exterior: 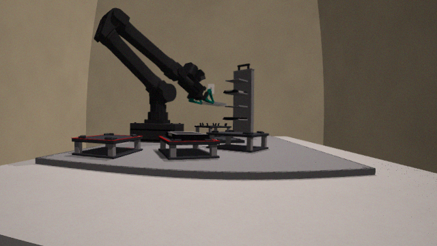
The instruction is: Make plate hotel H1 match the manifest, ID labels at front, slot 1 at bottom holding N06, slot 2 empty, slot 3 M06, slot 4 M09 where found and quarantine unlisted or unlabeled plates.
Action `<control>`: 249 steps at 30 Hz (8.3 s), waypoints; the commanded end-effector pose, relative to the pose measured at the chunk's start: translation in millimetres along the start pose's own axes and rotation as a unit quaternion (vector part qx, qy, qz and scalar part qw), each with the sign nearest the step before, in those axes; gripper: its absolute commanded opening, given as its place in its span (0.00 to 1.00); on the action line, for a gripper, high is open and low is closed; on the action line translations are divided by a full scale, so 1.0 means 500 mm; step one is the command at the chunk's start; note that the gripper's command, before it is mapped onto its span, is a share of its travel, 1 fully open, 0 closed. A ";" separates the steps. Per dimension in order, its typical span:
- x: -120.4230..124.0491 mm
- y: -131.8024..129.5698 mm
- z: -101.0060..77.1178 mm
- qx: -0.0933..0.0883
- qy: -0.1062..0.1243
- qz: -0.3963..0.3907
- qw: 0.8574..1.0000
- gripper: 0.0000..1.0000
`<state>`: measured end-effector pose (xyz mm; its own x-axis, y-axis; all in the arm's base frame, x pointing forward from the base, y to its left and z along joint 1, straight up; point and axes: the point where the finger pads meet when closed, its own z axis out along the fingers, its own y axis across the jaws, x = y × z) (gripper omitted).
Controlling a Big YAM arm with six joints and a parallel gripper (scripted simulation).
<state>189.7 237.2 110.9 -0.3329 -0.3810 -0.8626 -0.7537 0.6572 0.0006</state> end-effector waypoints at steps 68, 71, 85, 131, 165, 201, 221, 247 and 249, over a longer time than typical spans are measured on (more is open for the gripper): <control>0.014 0.007 0.033 -0.003 -0.024 0.006 1.000 0.86; 0.006 0.007 0.034 -0.004 -0.028 0.006 1.000 0.86; 0.045 0.006 0.040 -0.003 -0.017 0.005 1.000 0.86; 0.078 0.006 0.060 -0.003 -0.018 0.005 1.000 0.86; 0.107 0.006 0.075 -0.003 -0.017 0.005 1.000 0.86; 0.136 0.006 0.091 -0.003 -0.016 0.005 1.000 0.86; 0.154 0.006 0.100 -0.003 -0.015 0.005 1.000 0.86; 0.169 0.006 0.114 -0.003 -0.018 0.005 1.000 0.86; 0.171 0.006 0.115 -0.003 -0.018 0.005 1.000 0.86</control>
<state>188.7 236.7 6.3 -0.3321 -0.3800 -0.8633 -0.7537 0.6572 0.0007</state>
